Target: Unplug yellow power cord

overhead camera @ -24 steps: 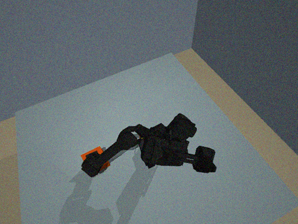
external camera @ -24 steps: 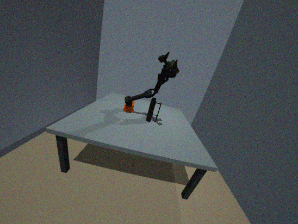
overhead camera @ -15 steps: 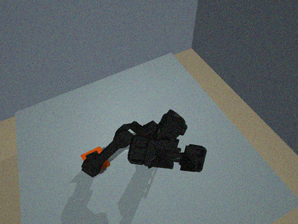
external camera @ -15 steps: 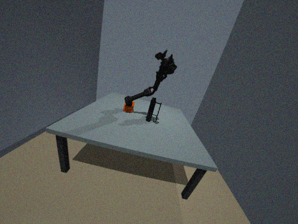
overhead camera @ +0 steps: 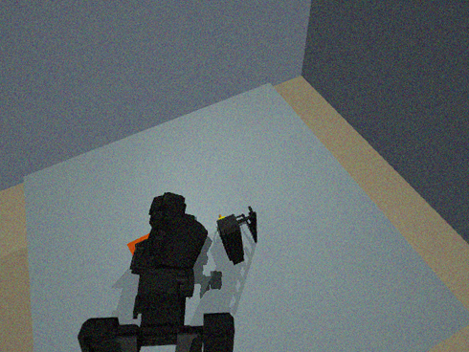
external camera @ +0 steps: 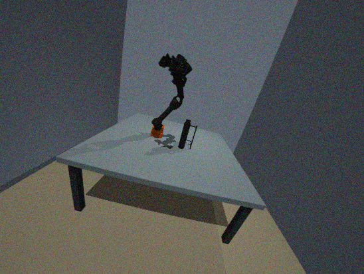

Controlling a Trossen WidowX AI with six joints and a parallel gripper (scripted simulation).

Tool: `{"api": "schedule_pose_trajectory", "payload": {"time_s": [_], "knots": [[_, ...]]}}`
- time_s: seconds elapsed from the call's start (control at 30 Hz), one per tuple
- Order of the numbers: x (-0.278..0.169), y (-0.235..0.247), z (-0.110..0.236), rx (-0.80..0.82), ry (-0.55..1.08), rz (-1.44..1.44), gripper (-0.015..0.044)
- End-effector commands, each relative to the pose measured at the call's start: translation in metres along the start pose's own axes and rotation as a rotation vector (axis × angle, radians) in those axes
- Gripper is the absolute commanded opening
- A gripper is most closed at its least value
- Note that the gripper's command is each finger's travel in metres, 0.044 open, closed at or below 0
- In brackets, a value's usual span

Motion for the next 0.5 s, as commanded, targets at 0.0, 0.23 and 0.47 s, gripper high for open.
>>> {"api": "schedule_pose_trajectory", "payload": {"time_s": [0.0, 0.23, 0.47], "knots": [[-0.022, -0.027, -0.017, -0.026, 0.111, -0.047, 0.016], [-0.072, -0.061, -0.039, -0.031, 0.318, -0.125, 0.016], [-0.126, -0.073, -0.052, 0.007, 0.516, -0.203, 0.016]]}}
Point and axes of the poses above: the point midway between the two fingers, 35 mm back from their tips, its own z axis back along the fingers, its own y axis across the jaws, x = y × z, the point moved 9 cm from there along z, back along the fingers, and after that the axes turned 13 degrees about -z, right-handed, at the moved point
